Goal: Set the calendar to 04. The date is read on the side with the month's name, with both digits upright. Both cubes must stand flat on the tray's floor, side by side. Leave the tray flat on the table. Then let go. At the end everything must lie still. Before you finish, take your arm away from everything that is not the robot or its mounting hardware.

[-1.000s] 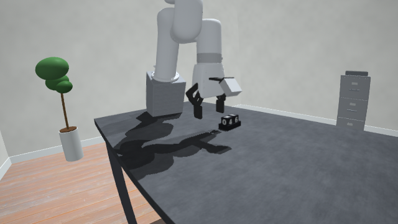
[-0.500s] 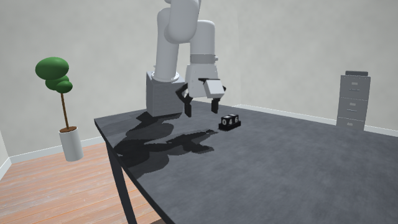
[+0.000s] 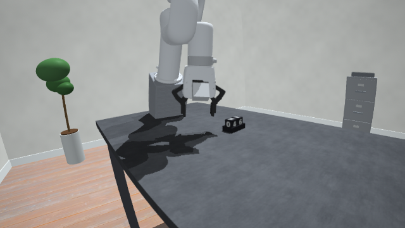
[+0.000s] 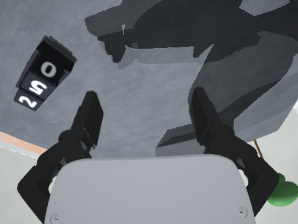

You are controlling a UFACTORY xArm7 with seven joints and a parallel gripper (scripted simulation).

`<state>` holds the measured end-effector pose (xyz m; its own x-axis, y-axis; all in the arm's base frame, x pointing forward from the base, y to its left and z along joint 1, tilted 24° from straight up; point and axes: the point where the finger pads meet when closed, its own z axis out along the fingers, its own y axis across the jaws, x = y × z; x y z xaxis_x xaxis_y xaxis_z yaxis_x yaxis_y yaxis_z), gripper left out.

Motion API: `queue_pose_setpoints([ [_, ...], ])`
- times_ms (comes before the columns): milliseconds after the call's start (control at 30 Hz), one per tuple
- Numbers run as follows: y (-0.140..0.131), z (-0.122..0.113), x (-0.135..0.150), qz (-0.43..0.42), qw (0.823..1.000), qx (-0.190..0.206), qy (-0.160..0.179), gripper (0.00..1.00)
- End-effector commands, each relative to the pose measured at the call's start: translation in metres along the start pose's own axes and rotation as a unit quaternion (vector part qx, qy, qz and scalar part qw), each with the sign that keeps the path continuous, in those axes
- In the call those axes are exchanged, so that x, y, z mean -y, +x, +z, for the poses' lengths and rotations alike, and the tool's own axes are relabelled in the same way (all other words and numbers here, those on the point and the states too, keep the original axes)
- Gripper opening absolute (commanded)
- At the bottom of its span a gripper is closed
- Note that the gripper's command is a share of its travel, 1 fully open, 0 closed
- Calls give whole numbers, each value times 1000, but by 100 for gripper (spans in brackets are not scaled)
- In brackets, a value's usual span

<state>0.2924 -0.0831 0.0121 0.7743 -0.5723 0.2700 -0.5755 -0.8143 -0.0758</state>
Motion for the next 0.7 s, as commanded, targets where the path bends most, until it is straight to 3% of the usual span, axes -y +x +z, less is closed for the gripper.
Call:
queue_pose_setpoints([
  [0, 0, 0, -1, 1, 998, -64, 28, 100],
  [667, 3, 27, 0, 1, 998, -64, 28, 100],
])
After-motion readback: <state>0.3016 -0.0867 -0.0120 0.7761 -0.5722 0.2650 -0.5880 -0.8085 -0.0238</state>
